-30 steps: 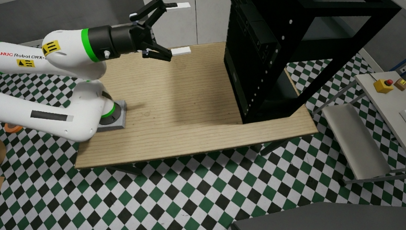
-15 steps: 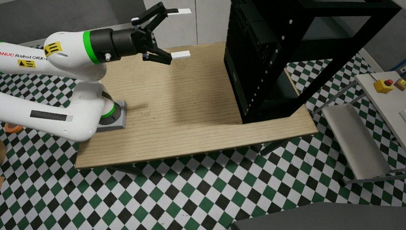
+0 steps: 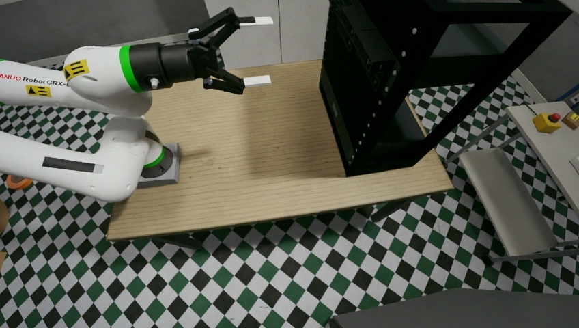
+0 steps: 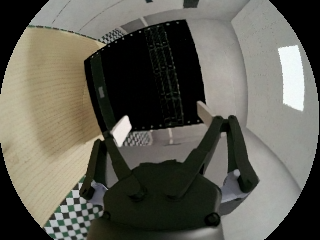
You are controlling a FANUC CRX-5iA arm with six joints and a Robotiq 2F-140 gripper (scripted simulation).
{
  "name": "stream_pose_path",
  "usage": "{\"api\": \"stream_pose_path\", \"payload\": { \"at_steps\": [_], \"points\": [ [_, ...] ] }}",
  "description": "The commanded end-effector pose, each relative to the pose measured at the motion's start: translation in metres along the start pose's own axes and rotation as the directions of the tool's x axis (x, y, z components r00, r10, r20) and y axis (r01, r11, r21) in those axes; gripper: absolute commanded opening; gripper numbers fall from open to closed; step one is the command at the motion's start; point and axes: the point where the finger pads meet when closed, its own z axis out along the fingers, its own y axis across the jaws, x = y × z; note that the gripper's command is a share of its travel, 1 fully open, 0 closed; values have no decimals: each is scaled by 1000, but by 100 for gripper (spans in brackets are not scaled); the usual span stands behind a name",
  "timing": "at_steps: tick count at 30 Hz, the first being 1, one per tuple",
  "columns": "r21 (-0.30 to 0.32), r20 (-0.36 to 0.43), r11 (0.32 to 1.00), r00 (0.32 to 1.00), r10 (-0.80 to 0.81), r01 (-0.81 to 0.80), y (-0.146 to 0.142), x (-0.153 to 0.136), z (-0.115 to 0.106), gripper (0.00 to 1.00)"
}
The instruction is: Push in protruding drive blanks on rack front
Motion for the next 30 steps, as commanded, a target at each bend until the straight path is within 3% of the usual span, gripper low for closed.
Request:
{"api": "stream_pose_path", "payload": {
  "at_steps": [1,30],
  "points": [
    [-117,102,993,995,7,5,-1,0,1,100],
    [-117,109,993,994,9,4,-3,-1,1,100]
  ]
}}
